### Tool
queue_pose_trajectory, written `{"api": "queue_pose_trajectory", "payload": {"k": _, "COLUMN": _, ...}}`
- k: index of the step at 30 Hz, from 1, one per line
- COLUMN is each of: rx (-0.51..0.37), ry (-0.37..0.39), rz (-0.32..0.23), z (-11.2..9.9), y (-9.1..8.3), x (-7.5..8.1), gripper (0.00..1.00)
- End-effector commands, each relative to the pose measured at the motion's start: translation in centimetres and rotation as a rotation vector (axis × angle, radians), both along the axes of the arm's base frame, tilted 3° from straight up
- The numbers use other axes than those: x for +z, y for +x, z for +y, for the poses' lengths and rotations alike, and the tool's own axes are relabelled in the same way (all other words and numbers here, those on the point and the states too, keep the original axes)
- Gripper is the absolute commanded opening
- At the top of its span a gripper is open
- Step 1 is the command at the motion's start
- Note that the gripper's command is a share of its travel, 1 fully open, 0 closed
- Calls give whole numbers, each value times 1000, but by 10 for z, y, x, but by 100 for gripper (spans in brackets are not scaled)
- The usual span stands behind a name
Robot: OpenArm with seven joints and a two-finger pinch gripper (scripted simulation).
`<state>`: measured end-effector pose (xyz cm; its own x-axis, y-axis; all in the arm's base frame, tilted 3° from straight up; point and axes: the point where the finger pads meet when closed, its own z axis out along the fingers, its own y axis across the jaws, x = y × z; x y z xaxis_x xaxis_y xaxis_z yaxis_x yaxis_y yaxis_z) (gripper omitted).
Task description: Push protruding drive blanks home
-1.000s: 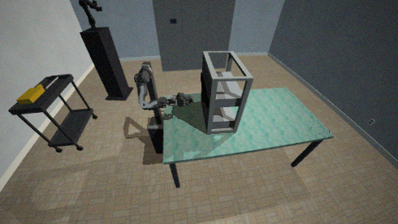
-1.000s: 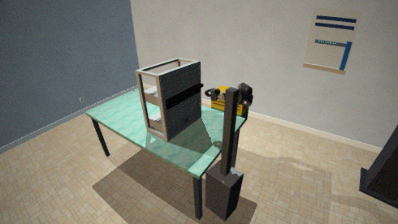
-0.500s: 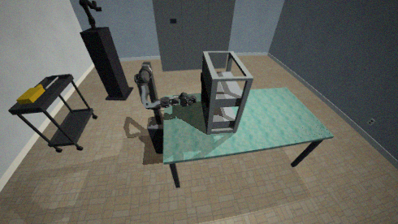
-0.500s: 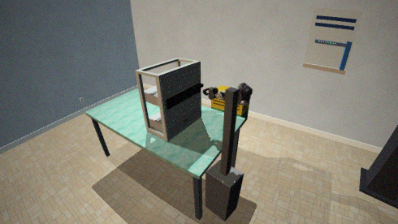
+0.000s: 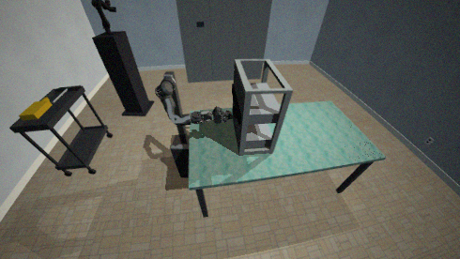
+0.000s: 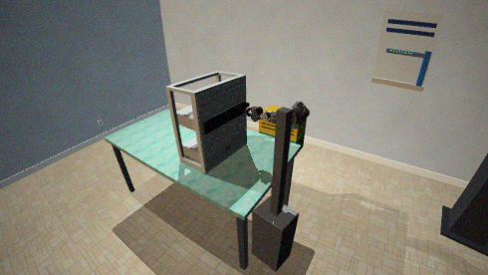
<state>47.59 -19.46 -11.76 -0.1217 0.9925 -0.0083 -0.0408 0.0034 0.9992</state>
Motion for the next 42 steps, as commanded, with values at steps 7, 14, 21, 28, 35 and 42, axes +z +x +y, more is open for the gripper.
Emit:
{"api": "queue_pose_trajectory", "payload": {"k": 7, "rx": 4, "ry": -2, "rz": -9, "z": 1, "y": 1, "x": 3, "gripper": 0}}
{"api": "queue_pose_trajectory", "payload": {"k": 14, "rx": 4, "ry": -2, "rz": -9, "z": 1, "y": 1, "x": 3, "gripper": 0}}
{"api": "queue_pose_trajectory", "payload": {"k": 21, "rx": 6, "ry": -2, "rz": -11, "z": 4, "y": 1, "x": 4, "gripper": 0}}
{"api": "queue_pose_trajectory", "payload": {"k": 28, "rx": 6, "ry": -2, "rz": -11, "z": 4, "y": 1, "x": 5, "gripper": 0}}
{"api": "queue_pose_trajectory", "payload": {"k": 35, "rx": 6, "ry": -2, "rz": -11, "z": 4, "y": 1, "x": 5, "gripper": 0}}
{"api": "queue_pose_trajectory", "payload": {"k": 42, "rx": 3, "ry": -2, "rz": -6, "z": 4, "y": 5, "x": 3, "gripper": 0}}
